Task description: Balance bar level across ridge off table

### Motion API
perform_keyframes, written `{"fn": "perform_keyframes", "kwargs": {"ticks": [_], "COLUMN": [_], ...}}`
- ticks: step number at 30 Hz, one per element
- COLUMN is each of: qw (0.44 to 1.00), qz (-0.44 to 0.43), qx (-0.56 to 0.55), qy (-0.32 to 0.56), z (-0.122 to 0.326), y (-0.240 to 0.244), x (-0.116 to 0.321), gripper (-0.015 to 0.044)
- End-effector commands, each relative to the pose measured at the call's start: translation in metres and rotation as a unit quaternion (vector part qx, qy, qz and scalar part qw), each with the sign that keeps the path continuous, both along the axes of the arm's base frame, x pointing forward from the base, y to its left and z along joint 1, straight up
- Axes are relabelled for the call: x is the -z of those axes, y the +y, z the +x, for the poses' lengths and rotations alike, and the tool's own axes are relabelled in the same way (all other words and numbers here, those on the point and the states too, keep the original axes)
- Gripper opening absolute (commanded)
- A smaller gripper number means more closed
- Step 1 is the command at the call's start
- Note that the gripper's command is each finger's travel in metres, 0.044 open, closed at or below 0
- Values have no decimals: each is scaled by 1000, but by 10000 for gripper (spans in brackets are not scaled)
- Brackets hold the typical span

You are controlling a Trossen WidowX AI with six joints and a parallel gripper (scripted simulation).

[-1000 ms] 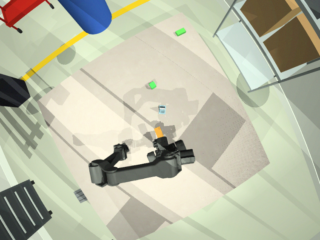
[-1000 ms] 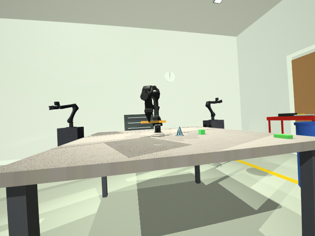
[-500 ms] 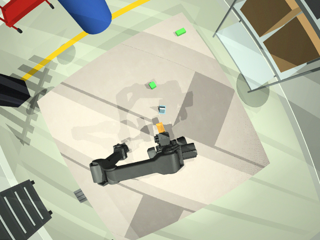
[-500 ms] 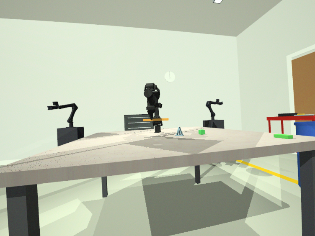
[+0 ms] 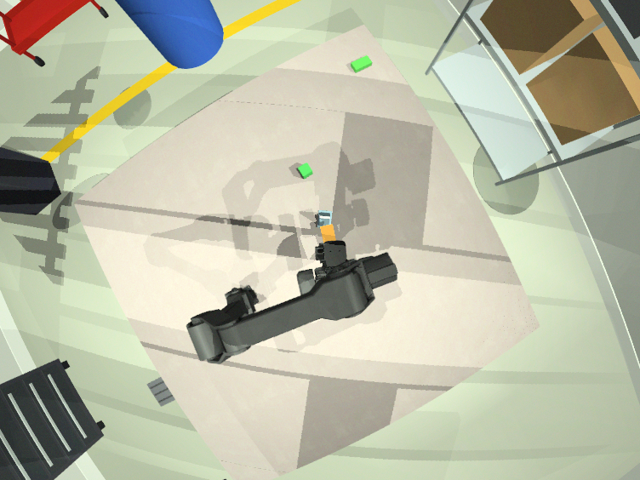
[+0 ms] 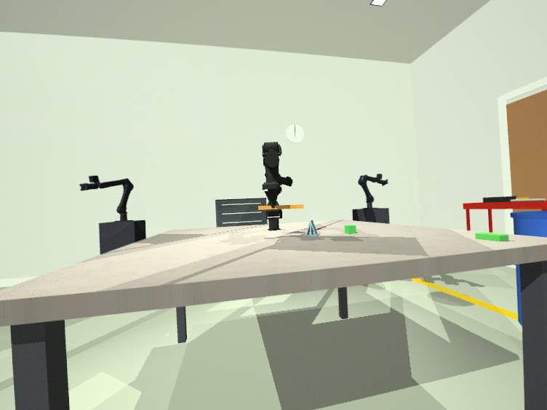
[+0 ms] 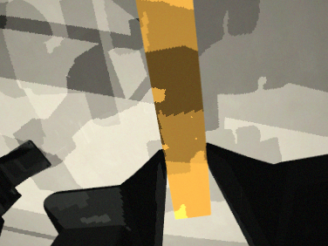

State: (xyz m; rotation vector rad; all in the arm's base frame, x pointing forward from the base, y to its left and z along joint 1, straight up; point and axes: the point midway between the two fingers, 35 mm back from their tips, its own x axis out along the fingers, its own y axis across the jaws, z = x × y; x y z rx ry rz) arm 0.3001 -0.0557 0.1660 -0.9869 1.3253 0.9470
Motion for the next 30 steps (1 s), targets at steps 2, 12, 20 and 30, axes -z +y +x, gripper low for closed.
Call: {"fn": "perform_keyframes", "kwargs": {"ticks": [2,12,20,30], "qw": [1000,997,994,989], "qz": [3,7,9,13], "qx": [28,73,109,150], "qy": [-2,-3,-4,-4], "z": [11,25,32,34], "y": [18,52,82,118], "x": [-2,-2,-2,-2], "gripper": [0,0,0,0]}}
